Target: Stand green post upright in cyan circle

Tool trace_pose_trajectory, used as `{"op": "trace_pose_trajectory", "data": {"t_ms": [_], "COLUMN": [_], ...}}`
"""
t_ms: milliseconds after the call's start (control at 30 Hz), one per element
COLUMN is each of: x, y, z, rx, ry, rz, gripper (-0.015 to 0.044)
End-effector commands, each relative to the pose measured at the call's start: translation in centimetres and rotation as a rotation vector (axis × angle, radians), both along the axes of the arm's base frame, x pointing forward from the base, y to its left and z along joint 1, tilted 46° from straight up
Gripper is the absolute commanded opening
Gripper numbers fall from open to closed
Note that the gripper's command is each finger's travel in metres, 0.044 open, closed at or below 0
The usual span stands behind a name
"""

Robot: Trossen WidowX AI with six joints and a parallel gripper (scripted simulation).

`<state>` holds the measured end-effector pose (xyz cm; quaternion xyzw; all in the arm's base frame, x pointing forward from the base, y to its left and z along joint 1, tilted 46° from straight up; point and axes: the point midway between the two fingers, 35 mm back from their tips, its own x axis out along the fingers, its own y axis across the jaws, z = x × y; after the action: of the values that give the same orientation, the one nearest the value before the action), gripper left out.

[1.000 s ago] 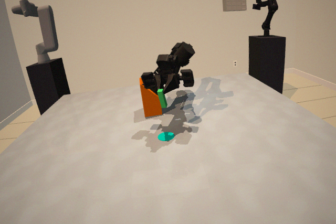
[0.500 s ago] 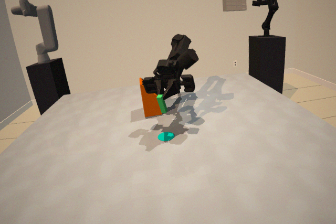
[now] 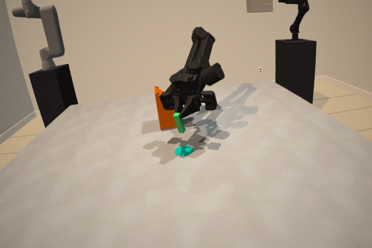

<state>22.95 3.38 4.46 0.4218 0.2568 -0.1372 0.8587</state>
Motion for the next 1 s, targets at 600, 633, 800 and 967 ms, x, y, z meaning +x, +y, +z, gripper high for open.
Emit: {"op": "trace_pose_trajectory", "data": {"t_ms": [600, 633, 800, 967], "x": [-0.7, -0.7, -1.0, -1.3], "y": [2.3, 2.4, 2.9, 3.4], "z": [-2.3, -2.4, -2.7, -3.0], "rx": [-0.041, -0.043, -0.054, -0.065], "ry": [0.000, -0.002, -0.018, -0.038], "rz": [-0.064, -0.066, -0.076, -0.084], "gripper": [0.0023, 0.0023, 0.0023, 0.0023]}}
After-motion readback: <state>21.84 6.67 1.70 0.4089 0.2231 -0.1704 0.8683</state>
